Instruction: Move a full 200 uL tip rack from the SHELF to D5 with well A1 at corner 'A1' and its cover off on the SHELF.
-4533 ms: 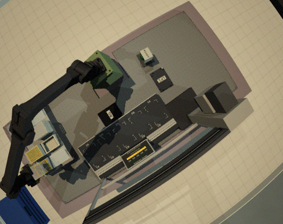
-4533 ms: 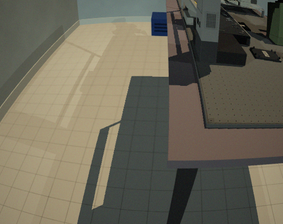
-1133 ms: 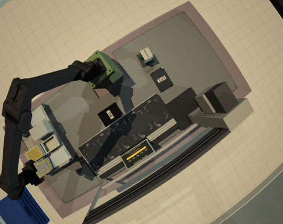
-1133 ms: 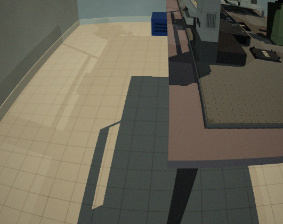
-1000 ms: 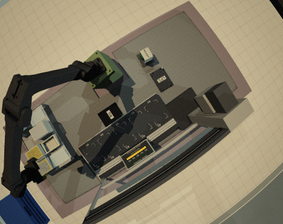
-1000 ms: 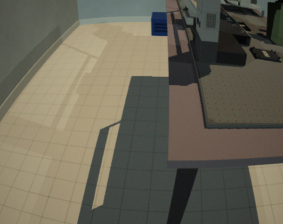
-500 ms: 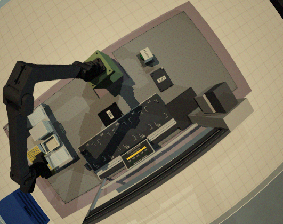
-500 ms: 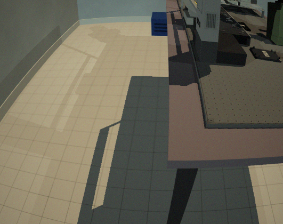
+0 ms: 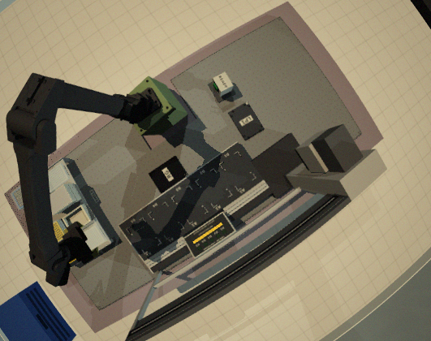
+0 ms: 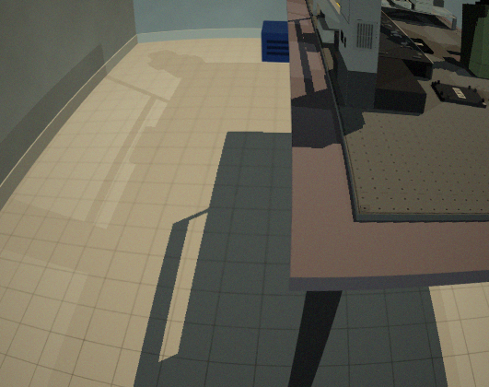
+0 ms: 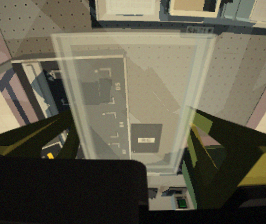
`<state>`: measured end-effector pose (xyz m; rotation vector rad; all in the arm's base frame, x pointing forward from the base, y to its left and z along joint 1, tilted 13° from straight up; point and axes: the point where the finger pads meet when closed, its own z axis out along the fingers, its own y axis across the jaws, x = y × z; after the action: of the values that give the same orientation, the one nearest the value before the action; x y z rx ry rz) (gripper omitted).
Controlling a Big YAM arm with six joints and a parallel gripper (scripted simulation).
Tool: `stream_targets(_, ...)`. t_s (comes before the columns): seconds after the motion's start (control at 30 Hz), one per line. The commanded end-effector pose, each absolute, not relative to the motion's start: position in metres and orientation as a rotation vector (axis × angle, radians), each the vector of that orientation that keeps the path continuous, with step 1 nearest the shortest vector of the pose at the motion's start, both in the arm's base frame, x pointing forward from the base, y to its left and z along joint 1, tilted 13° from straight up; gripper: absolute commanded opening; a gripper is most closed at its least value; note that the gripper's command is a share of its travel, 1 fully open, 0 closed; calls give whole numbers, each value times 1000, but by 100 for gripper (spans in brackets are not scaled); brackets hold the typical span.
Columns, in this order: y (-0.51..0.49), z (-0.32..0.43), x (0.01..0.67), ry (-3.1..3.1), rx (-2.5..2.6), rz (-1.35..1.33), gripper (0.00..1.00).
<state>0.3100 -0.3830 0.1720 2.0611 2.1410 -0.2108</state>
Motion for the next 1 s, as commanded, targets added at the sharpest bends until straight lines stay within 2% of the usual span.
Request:
stream_targets(0.0, -372, 192, 315, 2078, 2032, -216, 0)
stream_targets(0.2, -353, 187, 314, 2079, 2033, -214, 0)
stream_targets(0.23, -366, 211, 327, 2035, 1998, -212, 0)
stream_targets(0.37, -361, 186, 301, 2078, 2038, -219, 0)
stream_targets(0.73, -362, 184, 259, 2080, 2038, -219, 0)
stream_targets(0.83, -370, 209, 279, 2059, 1977, -221, 0)
stream_targets(0.97, -365, 182, 276, 2109, 2015, -214, 0)
